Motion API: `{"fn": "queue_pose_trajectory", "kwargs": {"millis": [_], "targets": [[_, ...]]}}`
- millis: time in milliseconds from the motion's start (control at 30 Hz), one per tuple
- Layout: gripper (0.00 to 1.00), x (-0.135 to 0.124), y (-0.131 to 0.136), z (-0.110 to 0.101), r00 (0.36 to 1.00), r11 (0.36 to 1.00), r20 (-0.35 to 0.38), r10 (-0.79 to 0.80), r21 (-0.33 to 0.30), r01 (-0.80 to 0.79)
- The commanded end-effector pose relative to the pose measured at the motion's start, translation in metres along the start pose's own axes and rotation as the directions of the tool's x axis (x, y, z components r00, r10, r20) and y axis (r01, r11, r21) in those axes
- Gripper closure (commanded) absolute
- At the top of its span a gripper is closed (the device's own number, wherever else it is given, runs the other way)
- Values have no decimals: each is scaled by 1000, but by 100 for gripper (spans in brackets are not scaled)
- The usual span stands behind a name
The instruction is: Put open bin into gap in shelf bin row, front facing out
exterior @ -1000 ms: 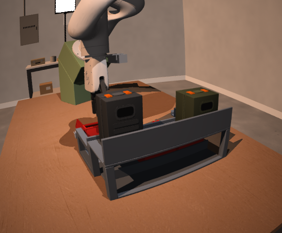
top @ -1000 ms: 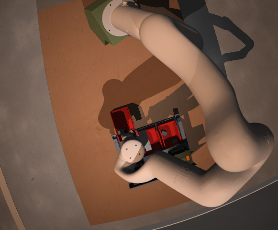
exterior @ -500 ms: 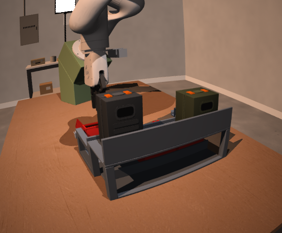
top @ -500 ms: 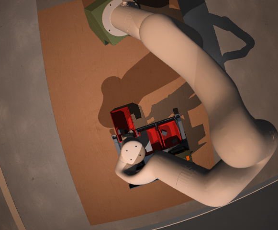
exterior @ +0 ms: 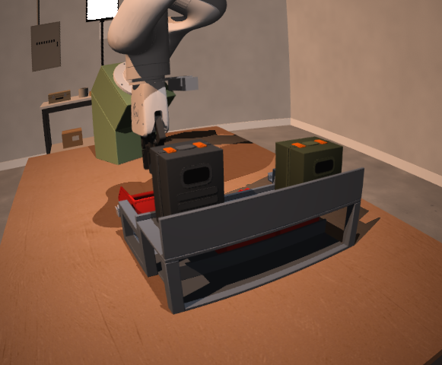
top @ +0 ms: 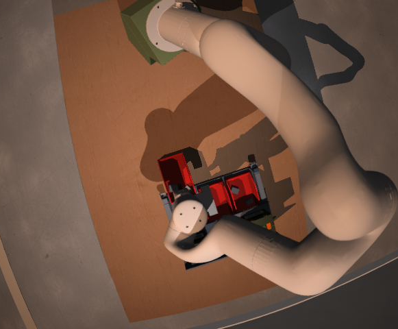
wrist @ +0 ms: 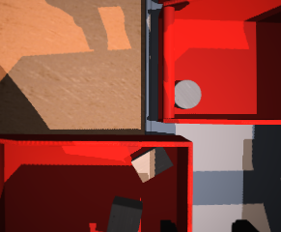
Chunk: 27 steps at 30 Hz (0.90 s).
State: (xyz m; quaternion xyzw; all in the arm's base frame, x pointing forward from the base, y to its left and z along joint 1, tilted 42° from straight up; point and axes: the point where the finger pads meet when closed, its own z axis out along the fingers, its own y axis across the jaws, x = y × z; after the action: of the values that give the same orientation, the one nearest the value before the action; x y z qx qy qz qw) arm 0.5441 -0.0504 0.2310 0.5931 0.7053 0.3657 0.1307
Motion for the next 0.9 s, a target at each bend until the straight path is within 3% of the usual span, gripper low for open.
{"fn": "queue_pose_trajectory", "kwargs": {"millis": [0,400,567,867], "targets": [[66,0,-42,5,1000,998,0,1,66,-1],[66,0,-42,5,1000,998,0,1,66,-1],[66,0,-91,10,1000,998,0,1,66,-1],[66,0,-91,10,1000,998,0,1,66,-1]]}}
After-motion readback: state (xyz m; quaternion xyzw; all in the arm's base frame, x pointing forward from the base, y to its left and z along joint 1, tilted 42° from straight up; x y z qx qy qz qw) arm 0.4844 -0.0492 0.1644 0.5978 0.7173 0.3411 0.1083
